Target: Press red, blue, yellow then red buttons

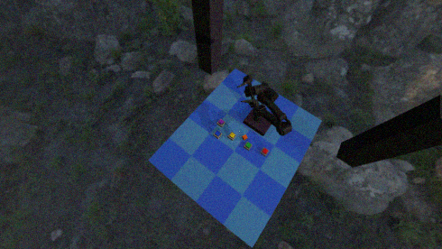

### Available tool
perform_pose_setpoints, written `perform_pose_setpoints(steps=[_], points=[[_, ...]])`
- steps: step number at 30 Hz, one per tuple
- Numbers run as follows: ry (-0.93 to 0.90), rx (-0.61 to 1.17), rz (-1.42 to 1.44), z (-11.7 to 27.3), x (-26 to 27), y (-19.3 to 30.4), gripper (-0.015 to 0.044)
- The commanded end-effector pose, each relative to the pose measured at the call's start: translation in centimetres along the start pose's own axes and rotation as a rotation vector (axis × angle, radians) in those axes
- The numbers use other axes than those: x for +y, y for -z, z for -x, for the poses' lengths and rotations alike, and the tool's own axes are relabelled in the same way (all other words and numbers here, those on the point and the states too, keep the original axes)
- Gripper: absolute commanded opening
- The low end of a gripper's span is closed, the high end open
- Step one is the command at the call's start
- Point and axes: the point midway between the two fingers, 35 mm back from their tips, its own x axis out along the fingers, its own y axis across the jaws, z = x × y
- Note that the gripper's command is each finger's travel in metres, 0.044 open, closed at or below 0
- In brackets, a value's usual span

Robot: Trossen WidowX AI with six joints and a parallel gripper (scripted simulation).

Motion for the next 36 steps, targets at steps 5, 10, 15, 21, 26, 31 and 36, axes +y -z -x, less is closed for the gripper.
perform_pose_setpoints(steps=[5,10,15,21,26,31,36], points=[[0.072,0.089,-0.411,-1.4,1.0,1.0,0.0400],[0.194,0.119,-0.999,-4.3,1.8,1.3,0.0400],[0.303,0.029,-1.571,-8.0,1.0,0.7,0.0400],[0.352,-0.249,-2.198,-12.5,-3.0,-0.6,0.0400],[0.263,-0.613,-2.626,-15.2,-8.7,-1.6,0.0400],[-0.003,-1.059,-2.908,-15.8,-16.1,-2.3,0.0400],[-0.463,-1.494,-2.984,-13.8,-23.8,-2.6,0.0400]])
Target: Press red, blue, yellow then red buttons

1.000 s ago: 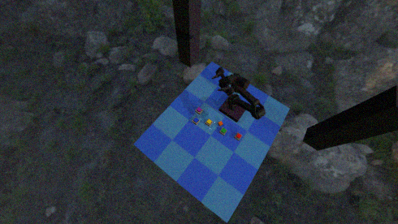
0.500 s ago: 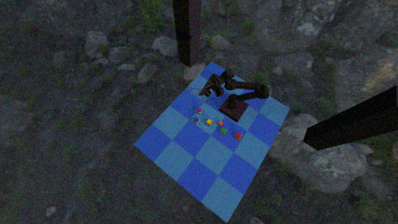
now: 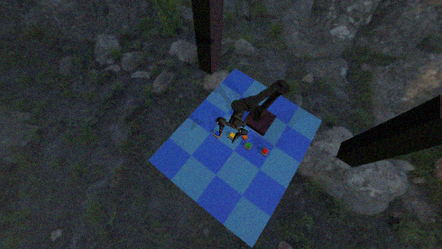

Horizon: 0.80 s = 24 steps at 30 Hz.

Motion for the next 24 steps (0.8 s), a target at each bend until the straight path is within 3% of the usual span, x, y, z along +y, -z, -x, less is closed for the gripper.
perform_pose_setpoints(steps=[1,6,11,19,24], points=[[-0.154,0.138,-0.236,-2.6,5.2,0.5,0.0400],[-0.312,0.408,-0.475,-4.0,13.2,1.7,0.0400],[-0.372,0.729,-0.600,-2.6,20.9,3.1,0.0400],[-0.232,1.194,-0.559,3.6,29.8,5.4,0.0400],[-0.136,1.290,-0.494,6.1,31.4,6.0,0.0400]])
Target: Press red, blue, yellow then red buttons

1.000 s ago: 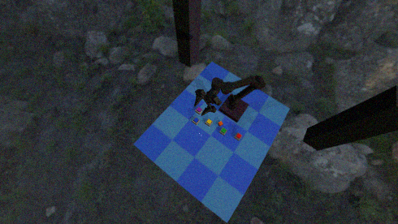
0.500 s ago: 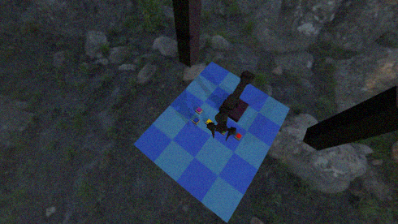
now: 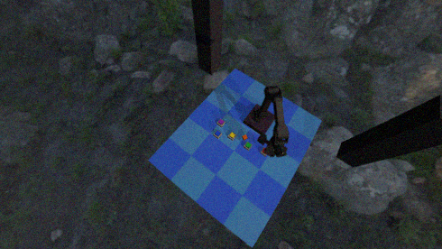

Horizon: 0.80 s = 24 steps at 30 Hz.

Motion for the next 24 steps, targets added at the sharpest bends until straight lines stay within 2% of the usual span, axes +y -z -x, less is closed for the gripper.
perform_pose_setpoints(steps=[1,3,5,9,17,24], points=[[0.055,0.009,-0.027,0.1,0.0,0.7,0.0400],[0.055,0.009,-0.027,0.1,0.0,0.7,0.0400],[0.055,0.009,-0.027,-0.9,0.0,0.7,0.0348],[0.055,0.009,-0.027,-5.8,-0.3,0.8,0.0242],[0.055,0.009,-0.027,-6.0,-0.3,0.8,0.0032],[0.055,0.009,-0.027,-6.0,-0.3,0.8,0.0020]])
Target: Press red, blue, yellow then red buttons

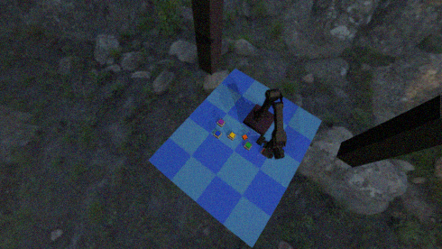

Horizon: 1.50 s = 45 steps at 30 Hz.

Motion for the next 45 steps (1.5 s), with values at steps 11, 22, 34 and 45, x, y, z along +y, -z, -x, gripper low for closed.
perform_pose_setpoints(steps=[11,22,34,45], points=[[0.003,-0.004,-0.006,-1.4,0.0,-0.1,0.0020],[0.003,-0.004,-0.006,-3.2,0.0,-0.1,0.0020],[0.003,-0.004,-0.006,-3.5,-0.1,-0.1,0.0020],[0.001,-0.004,-0.004,-1.1,0.0,-0.1,0.0020]])
